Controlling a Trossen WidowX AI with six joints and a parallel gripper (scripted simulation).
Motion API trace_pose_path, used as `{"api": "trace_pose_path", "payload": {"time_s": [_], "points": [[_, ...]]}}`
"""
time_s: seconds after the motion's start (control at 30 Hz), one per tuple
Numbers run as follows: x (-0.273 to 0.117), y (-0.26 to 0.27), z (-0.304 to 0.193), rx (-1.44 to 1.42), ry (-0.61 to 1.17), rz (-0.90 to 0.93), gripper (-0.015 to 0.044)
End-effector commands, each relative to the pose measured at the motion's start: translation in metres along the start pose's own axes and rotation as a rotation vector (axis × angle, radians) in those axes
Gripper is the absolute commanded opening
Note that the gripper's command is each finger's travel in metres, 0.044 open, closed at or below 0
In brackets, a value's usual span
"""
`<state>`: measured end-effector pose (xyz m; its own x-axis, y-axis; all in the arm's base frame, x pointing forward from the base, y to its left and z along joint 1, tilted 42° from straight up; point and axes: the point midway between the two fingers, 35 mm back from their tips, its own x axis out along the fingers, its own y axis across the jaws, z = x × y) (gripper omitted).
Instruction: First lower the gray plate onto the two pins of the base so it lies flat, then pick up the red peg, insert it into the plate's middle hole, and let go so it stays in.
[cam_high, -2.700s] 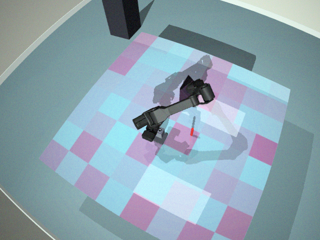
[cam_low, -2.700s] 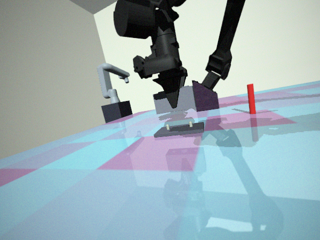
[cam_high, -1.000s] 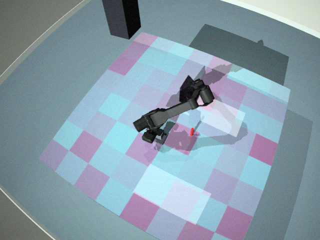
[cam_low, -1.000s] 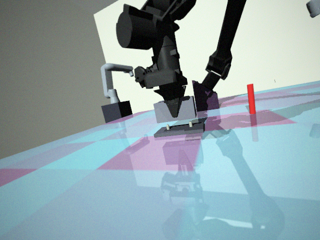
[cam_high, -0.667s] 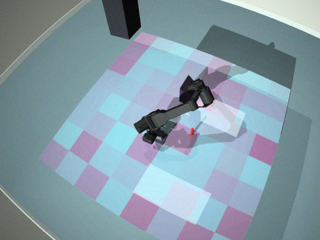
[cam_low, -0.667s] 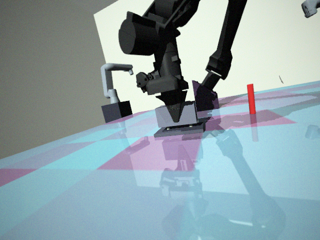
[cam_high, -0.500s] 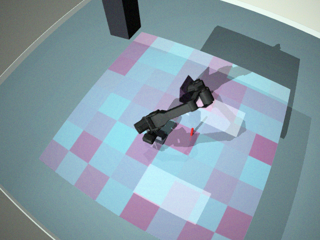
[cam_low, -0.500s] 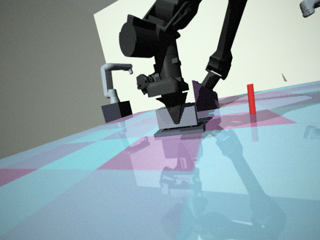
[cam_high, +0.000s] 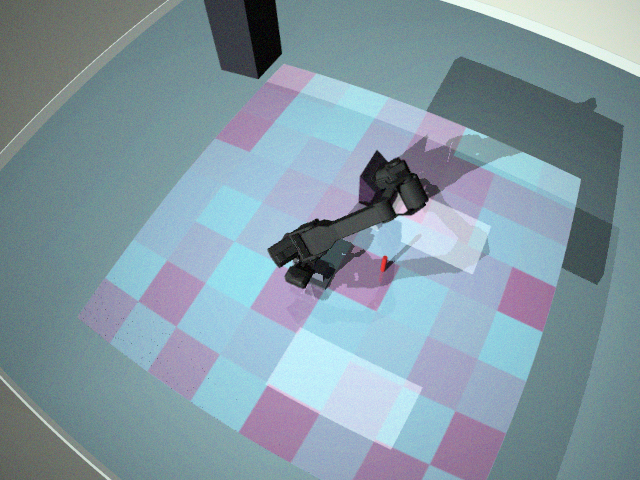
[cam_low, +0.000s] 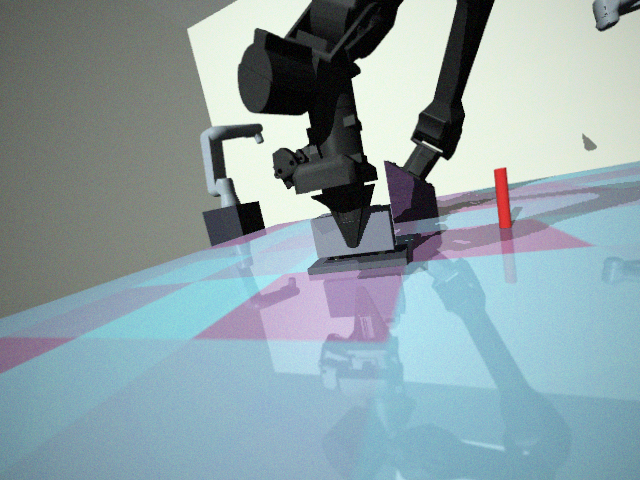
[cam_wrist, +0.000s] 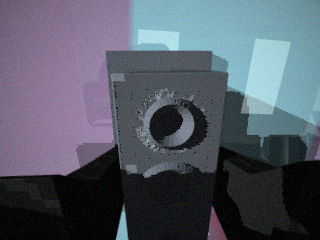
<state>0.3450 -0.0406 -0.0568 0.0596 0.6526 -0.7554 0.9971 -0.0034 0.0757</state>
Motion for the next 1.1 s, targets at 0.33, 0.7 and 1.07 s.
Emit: {"api": "trace_pose_path", "payload": {"time_s": [0.33,0.7,1.07], "points": [[-0.001,0.0,0.0,-0.001,-0.001,0.001,0.044],[-0.118,0.002,0.004,0.005,-0.001,-0.006,0.044],[-0.124,-0.01,-0.05,-0.132,-0.009,-0.012,0.044]]}}
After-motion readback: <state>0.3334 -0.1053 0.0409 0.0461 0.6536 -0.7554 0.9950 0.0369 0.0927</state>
